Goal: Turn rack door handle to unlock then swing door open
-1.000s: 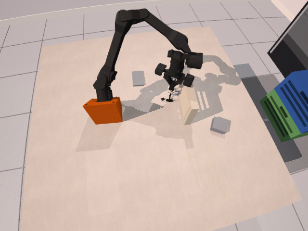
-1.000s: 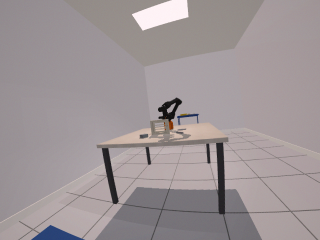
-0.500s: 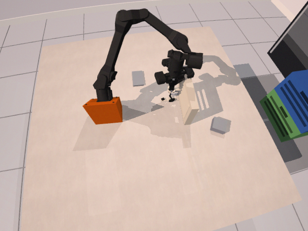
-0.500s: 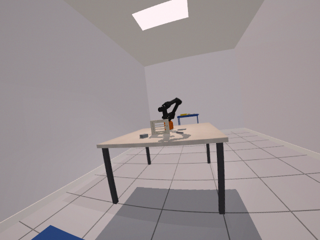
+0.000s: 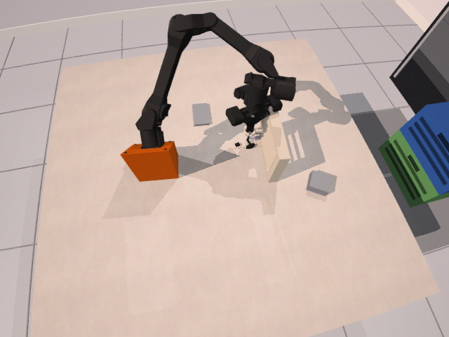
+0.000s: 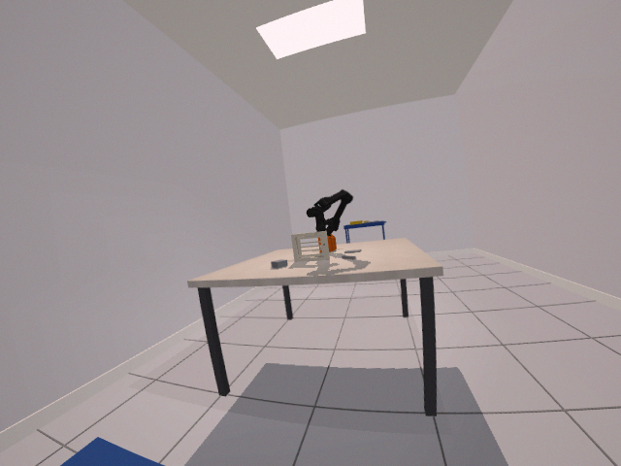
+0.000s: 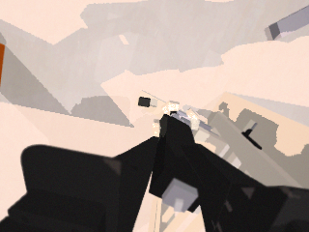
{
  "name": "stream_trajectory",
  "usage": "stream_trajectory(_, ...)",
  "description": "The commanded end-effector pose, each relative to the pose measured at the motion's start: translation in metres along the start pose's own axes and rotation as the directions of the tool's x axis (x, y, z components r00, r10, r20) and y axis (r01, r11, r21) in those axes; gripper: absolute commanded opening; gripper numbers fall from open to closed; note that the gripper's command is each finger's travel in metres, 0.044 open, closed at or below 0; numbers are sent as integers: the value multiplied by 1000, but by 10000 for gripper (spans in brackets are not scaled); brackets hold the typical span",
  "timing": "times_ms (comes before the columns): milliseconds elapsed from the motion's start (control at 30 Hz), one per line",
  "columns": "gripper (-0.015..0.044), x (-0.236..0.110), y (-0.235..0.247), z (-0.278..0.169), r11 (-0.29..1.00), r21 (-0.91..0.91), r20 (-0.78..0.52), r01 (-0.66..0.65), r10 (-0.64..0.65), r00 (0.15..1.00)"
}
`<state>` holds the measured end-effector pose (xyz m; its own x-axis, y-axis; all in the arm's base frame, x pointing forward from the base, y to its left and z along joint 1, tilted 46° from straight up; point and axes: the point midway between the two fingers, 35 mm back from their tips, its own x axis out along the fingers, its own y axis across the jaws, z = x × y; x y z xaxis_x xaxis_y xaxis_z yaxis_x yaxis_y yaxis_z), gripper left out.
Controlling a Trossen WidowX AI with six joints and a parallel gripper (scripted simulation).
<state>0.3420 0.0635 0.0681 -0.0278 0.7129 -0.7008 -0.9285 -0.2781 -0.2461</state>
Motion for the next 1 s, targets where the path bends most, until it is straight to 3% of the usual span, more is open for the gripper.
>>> stream_trajectory(0, 199, 0, -1, 1, 1000, -15, 4, 3, -3, 1000)
stream_trajectory(133, 287, 0, -1, 1, 1000, -15, 4, 3, -3, 1000)
stream_trajectory(467, 287, 0, -1, 1, 919, 394, 3, 2, -4, 1000)
stream_trajectory(700, 287, 0, -1, 1, 731, 683, 3, 0, -4, 1000)
stream_trajectory(967, 287, 0, -1, 1, 410, 912, 3, -2, -4, 1000)
